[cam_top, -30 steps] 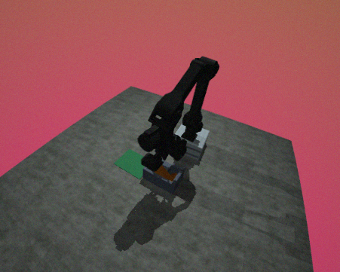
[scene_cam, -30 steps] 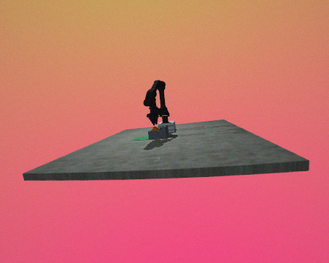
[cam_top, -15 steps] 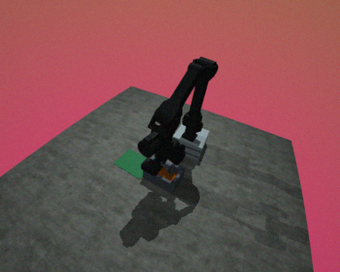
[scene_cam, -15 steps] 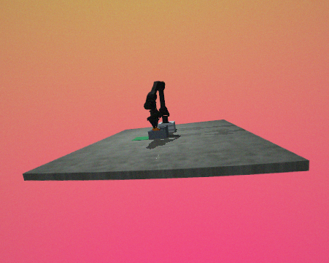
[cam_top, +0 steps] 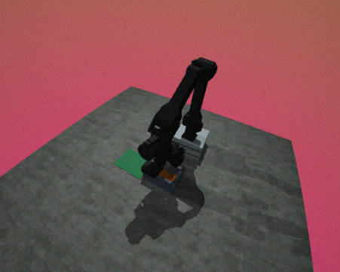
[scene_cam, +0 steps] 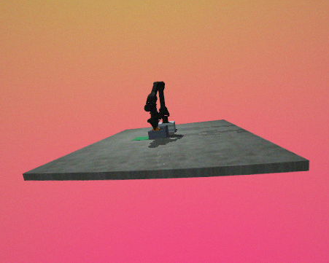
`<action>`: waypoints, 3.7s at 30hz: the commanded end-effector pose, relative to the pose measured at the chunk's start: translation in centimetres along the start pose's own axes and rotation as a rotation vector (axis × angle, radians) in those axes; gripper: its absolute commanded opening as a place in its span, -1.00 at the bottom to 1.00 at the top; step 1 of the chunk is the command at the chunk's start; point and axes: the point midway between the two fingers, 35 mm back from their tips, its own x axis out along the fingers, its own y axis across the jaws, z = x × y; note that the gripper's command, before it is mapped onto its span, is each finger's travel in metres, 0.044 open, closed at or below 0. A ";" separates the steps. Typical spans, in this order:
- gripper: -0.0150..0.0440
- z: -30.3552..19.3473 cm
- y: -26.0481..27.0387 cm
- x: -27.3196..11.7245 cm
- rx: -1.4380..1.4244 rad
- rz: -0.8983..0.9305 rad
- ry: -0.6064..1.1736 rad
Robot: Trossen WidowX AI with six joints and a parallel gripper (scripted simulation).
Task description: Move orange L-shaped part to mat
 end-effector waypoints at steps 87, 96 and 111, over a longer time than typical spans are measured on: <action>-0.49 -2.5 0.2 -8.3 -0.001 0.005 0.007; -0.49 -6.2 0.5 -8.3 -0.001 0.006 0.010; -0.49 -12.5 1.2 -8.4 -0.001 0.007 0.016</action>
